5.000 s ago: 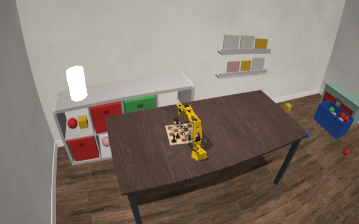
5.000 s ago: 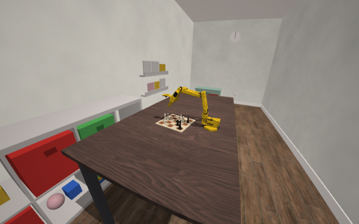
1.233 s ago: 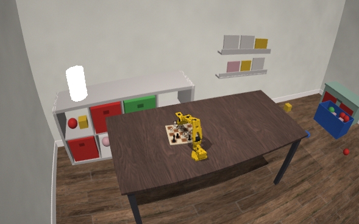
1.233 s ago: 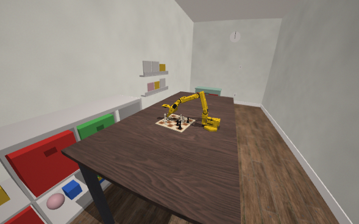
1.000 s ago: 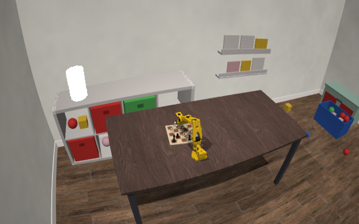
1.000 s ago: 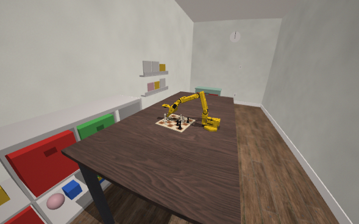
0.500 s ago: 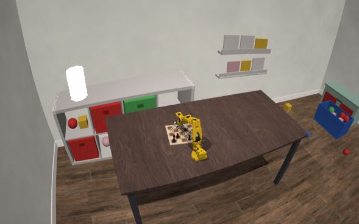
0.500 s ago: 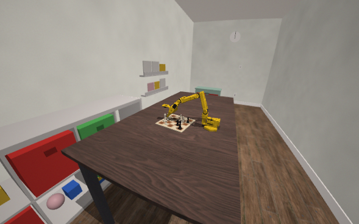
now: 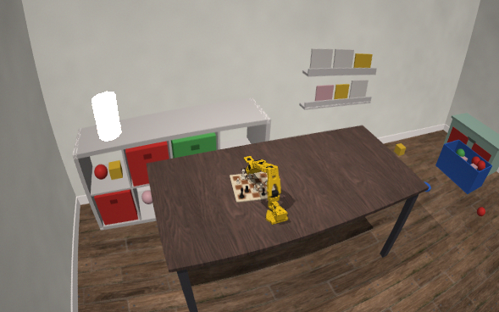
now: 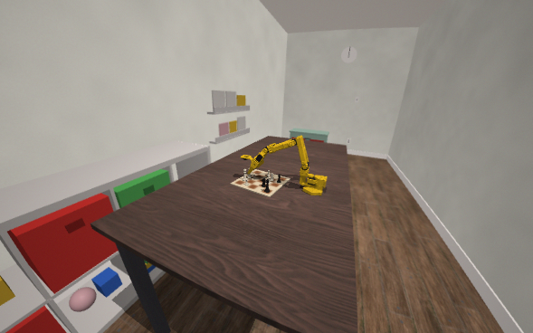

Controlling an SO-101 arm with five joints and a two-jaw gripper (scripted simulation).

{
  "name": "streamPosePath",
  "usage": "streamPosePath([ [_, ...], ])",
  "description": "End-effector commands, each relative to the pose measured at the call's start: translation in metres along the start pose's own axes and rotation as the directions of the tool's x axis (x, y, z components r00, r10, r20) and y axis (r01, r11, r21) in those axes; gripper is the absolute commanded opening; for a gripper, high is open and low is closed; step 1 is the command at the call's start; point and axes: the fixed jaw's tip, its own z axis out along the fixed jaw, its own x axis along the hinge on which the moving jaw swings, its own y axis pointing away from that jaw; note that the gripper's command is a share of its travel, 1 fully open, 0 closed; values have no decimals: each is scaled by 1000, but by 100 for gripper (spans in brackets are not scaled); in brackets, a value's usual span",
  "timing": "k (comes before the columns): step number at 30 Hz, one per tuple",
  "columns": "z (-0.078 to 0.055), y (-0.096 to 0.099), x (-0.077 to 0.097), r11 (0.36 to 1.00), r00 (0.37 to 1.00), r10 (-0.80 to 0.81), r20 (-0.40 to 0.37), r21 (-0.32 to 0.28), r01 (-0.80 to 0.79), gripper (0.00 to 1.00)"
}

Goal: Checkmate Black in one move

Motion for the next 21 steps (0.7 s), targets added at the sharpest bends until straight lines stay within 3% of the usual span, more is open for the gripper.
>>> streamPosePath([
  [1, 3, 2, 9, 1000, 999, -2, -37, -4, 2, 12],
  [21, 2, -4, 9, 1000, 999, 5, -37, 6, -5, 12],
])
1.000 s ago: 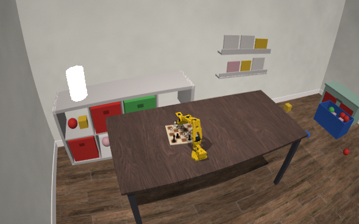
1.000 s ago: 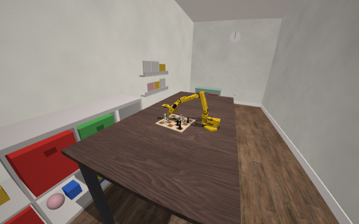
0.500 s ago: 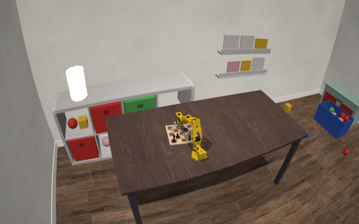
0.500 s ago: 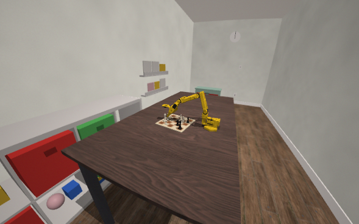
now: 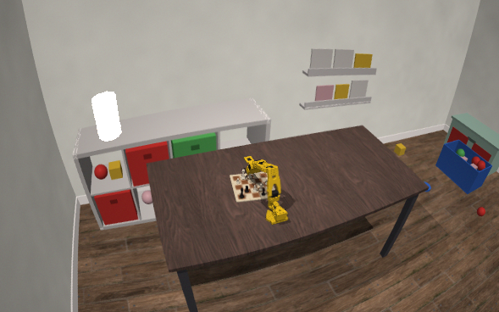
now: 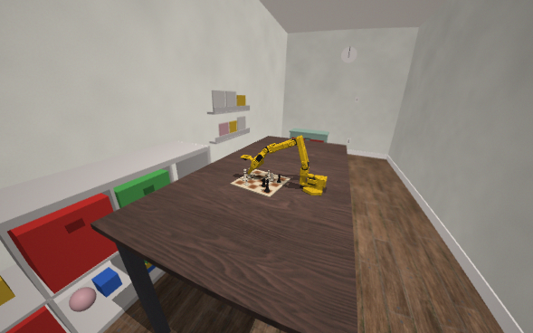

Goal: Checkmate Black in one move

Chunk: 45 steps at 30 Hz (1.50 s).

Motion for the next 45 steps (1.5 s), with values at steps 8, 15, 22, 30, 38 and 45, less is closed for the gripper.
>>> streamPosePath([
  [8, 1, -3, 8, 1000, 999, 4, -34, 5, -4, 12],
  [15, 0, -4, 7, 1000, 999, 6, -34, 6, -5, 12],
  [22, 0, -4, 7, 1000, 999, 6, -34, 6, -6, 12],
  [30, 0, -4, 7, 1000, 999, 6, -34, 6, -6, 11],
  [38, 0, -4, 7, 1000, 999, 6, -34, 6, -6, 7],
  [45, 0, -4, 7, 1000, 999, 6, -34, 6, -6, 3],
])
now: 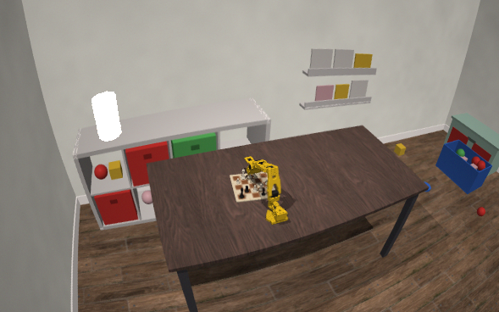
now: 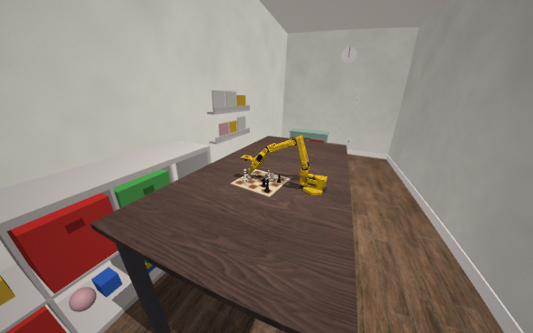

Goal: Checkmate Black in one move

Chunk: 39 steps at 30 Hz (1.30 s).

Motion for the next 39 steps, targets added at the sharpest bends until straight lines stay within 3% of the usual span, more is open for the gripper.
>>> streamPosePath([
  [1, 0, -2, 4, 1000, 1000, -1, -16, 2, 1, 2],
  [39, -4, -2, 1, 1000, 1000, -1, -16, 4, 1, 0],
])
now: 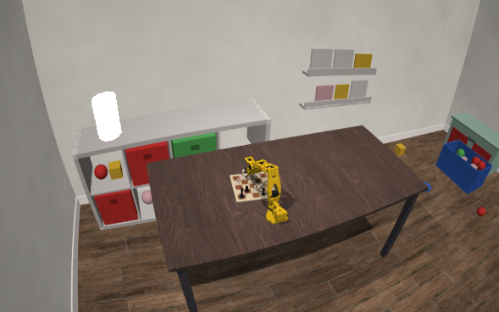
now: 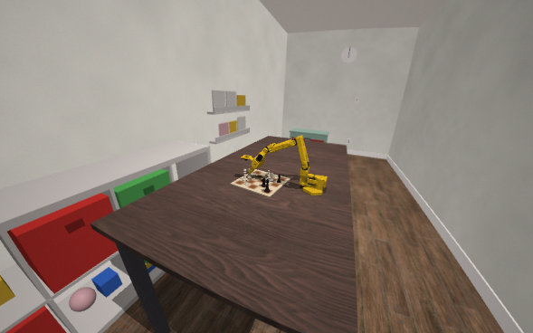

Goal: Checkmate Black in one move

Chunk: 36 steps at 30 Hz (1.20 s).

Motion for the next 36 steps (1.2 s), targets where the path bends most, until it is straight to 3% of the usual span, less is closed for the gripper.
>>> streamPosePath([
  [1, -4, -2, -1, 1000, 1000, -2, -7, 4, 2, 0],
  [7, -10, -3, -4, 1000, 1000, -2, -7, 6, 2, 0],
  [28, -52, -3, -29, 1000, 1000, -2, -6, 6, 2, 0],
  [36, -60, -3, -33, 1000, 1000, -2, -6, 6, 2, 0],
])
